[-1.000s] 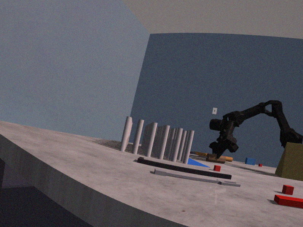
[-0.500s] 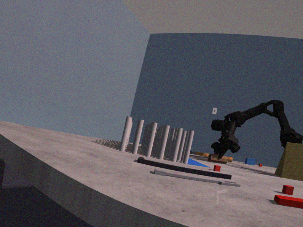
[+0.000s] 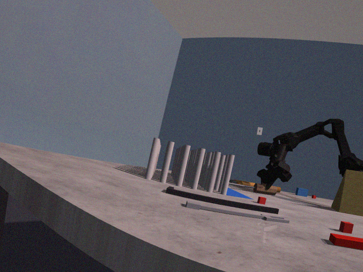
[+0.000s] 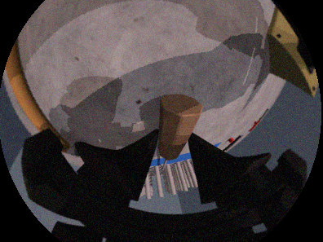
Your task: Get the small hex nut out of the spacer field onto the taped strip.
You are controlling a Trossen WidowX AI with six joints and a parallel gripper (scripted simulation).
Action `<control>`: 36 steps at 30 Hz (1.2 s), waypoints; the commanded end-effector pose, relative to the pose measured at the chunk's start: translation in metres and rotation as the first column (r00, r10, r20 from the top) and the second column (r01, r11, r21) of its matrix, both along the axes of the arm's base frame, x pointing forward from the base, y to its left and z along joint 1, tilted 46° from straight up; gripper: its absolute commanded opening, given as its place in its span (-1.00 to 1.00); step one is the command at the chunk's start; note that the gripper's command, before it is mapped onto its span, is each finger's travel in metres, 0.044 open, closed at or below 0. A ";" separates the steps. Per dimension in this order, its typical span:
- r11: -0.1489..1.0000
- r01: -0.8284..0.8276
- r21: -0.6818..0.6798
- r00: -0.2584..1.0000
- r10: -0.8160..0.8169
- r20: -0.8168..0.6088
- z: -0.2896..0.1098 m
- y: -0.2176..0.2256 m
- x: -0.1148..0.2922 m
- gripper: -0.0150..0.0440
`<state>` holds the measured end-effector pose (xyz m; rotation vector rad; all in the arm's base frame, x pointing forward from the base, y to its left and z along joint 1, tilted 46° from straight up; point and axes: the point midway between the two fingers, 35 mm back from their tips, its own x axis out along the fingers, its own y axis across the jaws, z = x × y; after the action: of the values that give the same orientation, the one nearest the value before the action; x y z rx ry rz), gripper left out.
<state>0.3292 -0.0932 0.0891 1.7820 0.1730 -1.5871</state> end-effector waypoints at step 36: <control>1.000 -0.008 0.001 1.000 0.008 -0.004 0.032 0.005 -0.037 -0.49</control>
<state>0.3000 -0.0900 0.1178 1.7795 0.1649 -1.5949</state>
